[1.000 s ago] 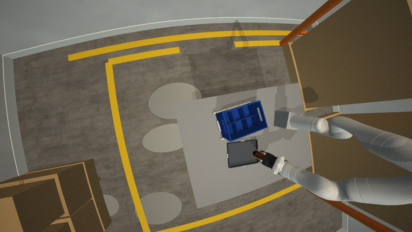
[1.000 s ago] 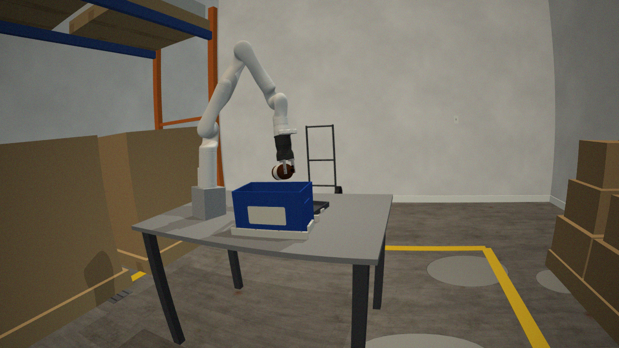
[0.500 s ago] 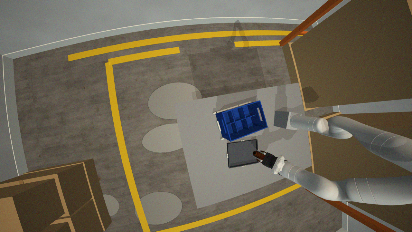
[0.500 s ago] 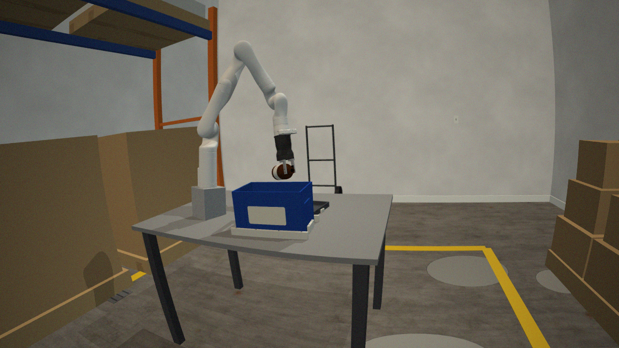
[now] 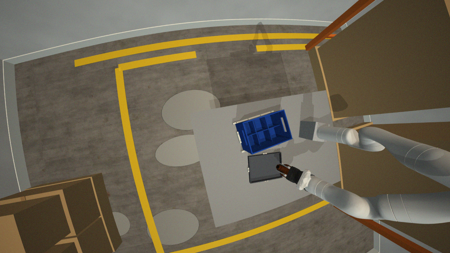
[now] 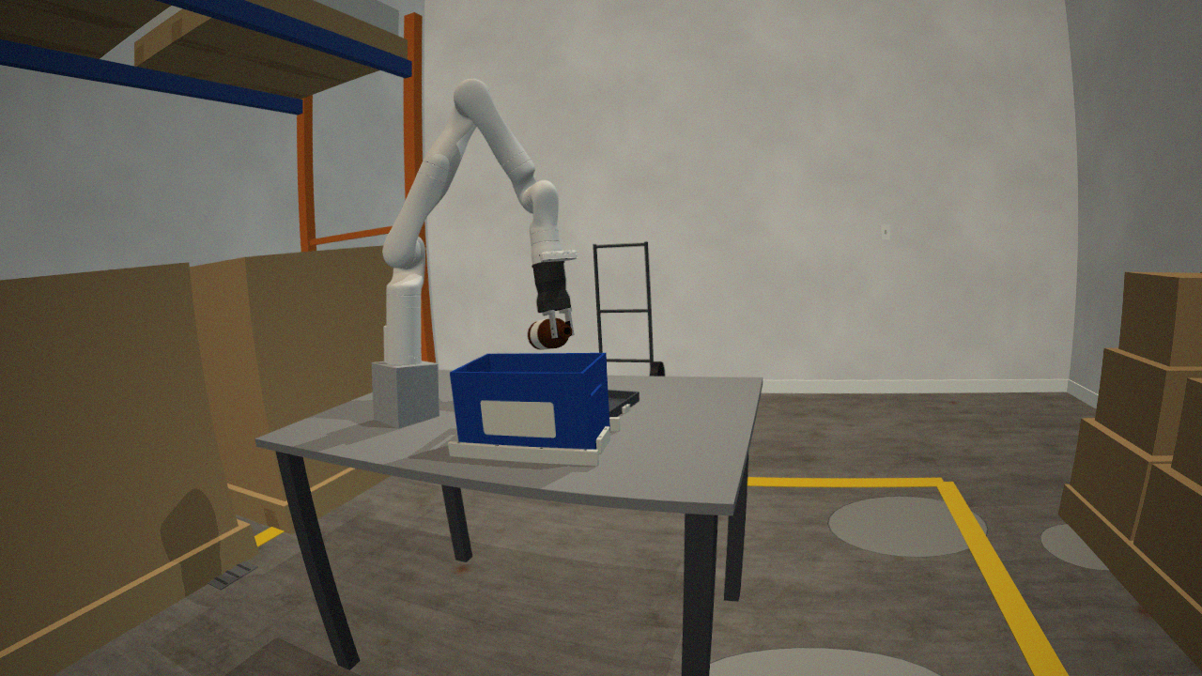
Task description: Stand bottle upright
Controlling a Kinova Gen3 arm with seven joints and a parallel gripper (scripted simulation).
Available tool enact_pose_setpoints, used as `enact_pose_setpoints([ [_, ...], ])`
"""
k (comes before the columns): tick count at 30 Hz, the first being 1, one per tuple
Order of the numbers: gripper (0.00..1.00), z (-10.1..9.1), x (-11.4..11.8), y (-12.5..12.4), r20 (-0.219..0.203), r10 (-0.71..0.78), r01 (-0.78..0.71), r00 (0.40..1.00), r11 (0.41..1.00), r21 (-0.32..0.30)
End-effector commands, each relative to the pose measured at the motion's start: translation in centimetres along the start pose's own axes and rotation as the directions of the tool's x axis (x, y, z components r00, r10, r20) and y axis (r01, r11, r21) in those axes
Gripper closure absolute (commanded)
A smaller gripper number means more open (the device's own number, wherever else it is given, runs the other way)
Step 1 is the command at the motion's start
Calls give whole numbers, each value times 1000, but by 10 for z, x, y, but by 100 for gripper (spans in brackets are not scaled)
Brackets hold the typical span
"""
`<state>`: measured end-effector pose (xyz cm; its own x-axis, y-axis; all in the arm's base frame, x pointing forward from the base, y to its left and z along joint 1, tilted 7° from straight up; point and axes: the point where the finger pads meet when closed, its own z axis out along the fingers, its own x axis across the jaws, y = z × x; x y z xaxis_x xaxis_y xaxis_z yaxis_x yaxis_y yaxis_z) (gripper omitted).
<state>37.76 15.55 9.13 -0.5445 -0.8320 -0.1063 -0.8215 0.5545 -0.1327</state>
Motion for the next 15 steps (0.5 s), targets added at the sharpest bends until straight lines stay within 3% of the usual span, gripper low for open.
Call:
enact_pose_setpoints([
  [1, 100, -1, 0, 0, 1, 0, 0, 1000, 1000, 1],
  [15, 100, 0, 1, 0, -3, 1, -1, 1000, 1000, 18],
])
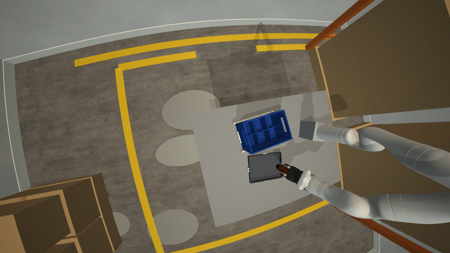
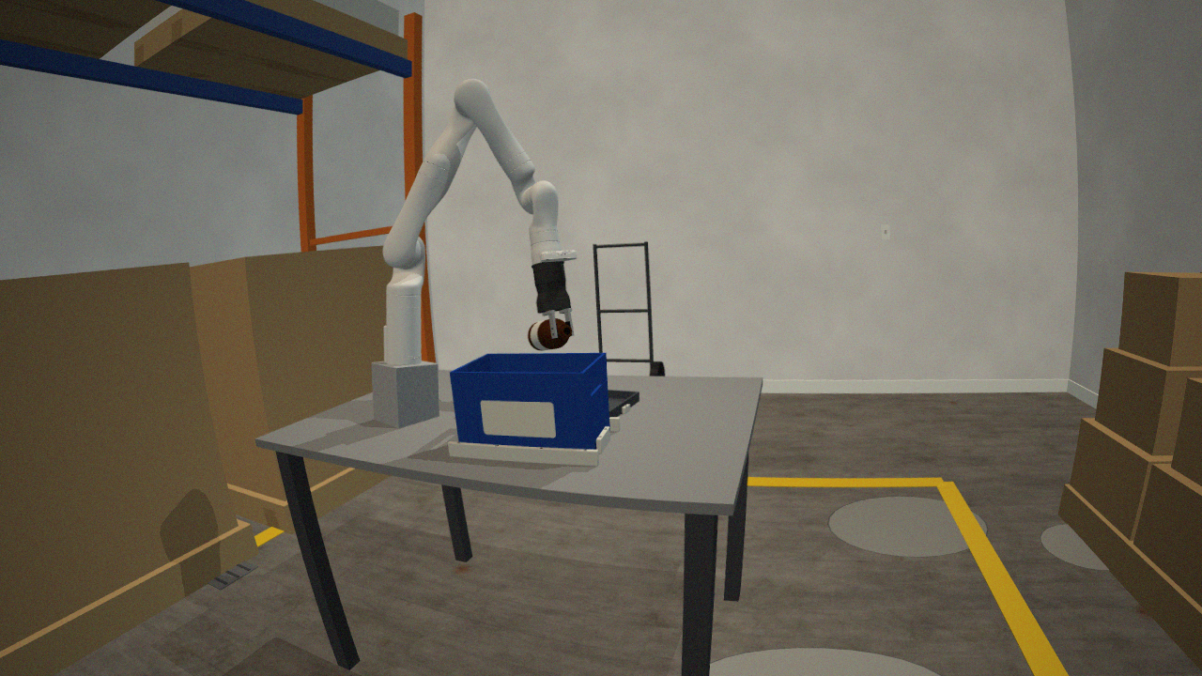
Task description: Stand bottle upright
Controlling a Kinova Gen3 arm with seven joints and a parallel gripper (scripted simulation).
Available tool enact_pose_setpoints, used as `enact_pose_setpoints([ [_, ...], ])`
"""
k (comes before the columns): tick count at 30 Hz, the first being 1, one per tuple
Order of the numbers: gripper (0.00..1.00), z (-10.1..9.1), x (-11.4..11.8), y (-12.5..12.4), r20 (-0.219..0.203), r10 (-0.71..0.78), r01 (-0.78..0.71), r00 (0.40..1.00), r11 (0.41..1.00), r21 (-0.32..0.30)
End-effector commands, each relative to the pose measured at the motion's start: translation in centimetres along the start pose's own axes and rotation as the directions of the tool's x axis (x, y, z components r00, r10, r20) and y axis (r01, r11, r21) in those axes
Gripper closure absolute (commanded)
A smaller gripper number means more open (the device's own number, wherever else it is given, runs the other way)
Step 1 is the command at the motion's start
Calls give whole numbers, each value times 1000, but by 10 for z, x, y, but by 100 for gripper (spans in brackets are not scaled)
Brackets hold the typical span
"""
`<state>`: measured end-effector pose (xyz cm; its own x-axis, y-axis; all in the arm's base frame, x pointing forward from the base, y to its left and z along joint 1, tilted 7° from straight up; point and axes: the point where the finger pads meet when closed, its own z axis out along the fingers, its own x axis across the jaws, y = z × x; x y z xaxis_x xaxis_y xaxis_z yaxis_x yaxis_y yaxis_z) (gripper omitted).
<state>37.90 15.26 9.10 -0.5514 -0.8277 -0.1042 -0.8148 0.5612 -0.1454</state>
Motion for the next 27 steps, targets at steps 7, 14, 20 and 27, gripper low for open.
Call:
enact_pose_setpoints([
  [7, 100, 0, 0, 2, -5, -6, 6, 1000, 1000, 30],
  [14, 100, 1, 1, 2, -8, -5, 6, 1000, 997, 78],
  [20, 100, 0, 0, 2, -5, -6, 6, 1000, 993, 118],
  [27, 100, 0, -1, 3, 0, -7, 6, 1000, 990, 143],
])
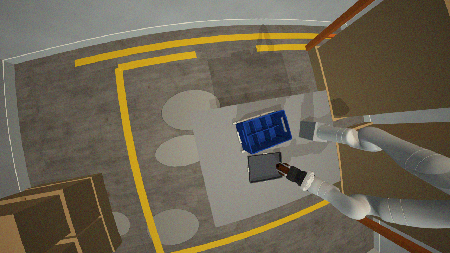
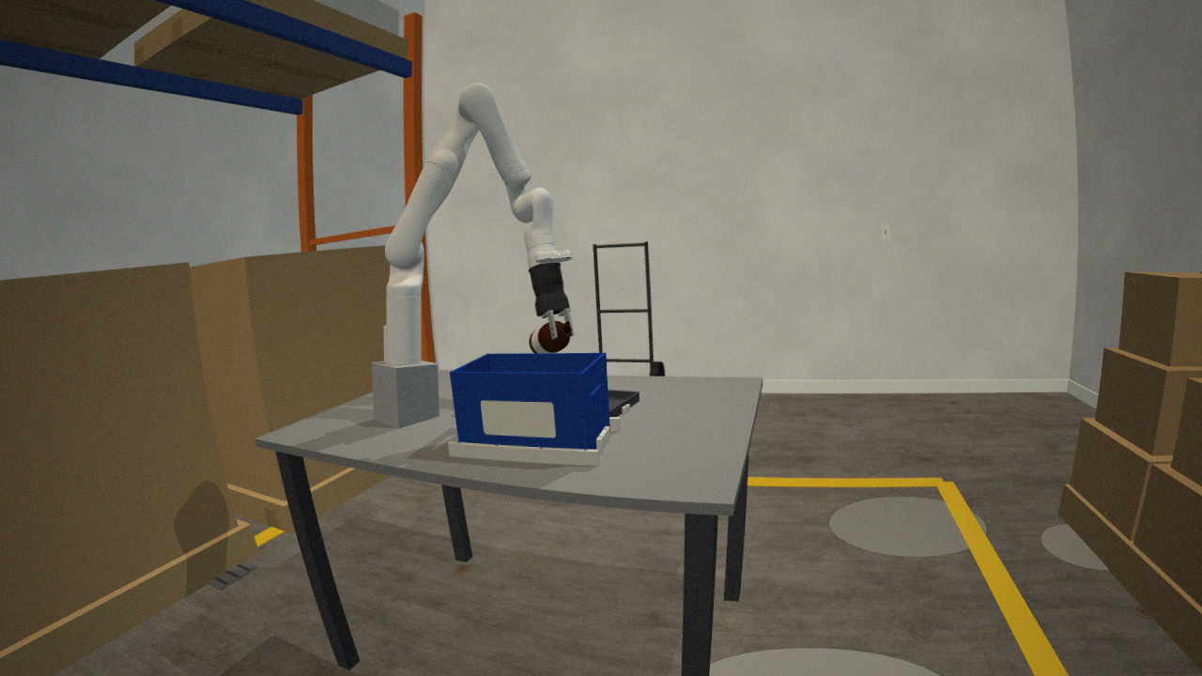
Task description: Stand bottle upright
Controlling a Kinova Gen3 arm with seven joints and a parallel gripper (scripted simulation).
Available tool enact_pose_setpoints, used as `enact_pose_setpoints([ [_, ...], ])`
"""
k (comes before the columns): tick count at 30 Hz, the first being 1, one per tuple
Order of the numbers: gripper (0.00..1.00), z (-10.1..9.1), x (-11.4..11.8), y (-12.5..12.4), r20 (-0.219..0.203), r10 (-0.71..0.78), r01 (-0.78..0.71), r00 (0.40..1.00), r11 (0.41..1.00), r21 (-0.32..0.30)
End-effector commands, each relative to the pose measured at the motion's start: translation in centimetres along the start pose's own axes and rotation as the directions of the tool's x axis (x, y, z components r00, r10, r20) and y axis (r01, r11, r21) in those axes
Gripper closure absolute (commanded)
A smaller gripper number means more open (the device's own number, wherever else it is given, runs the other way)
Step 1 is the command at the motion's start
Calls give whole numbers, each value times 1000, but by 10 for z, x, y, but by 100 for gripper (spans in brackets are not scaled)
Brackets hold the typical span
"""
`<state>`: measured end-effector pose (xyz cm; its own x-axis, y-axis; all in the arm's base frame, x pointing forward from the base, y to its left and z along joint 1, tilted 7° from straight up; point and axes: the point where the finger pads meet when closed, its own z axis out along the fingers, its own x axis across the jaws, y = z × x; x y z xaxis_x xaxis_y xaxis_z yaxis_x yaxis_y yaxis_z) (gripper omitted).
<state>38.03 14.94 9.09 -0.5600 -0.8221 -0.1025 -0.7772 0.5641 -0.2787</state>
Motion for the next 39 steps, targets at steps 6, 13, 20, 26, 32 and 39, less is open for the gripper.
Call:
enact_pose_setpoints([
  [6, 100, -2, -4, 6, 9, -16, 16, 1000, 1000, 21],
  [13, 100, -2, -4, 6, 10, -16, 16, 1000, 1000, 24],
  [20, 100, -2, -4, 6, 10, -16, 16, 1000, 1000, 24],
  [26, 100, -2, -4, 6, 10, -16, 16, 1000, 1000, 24],
  [32, 100, -2, -4, 6, 10, -16, 16, 1000, 1000, 24],
  [39, 100, -2, -4, 6, 10, -16, 16, 1000, 1000, 24],
])
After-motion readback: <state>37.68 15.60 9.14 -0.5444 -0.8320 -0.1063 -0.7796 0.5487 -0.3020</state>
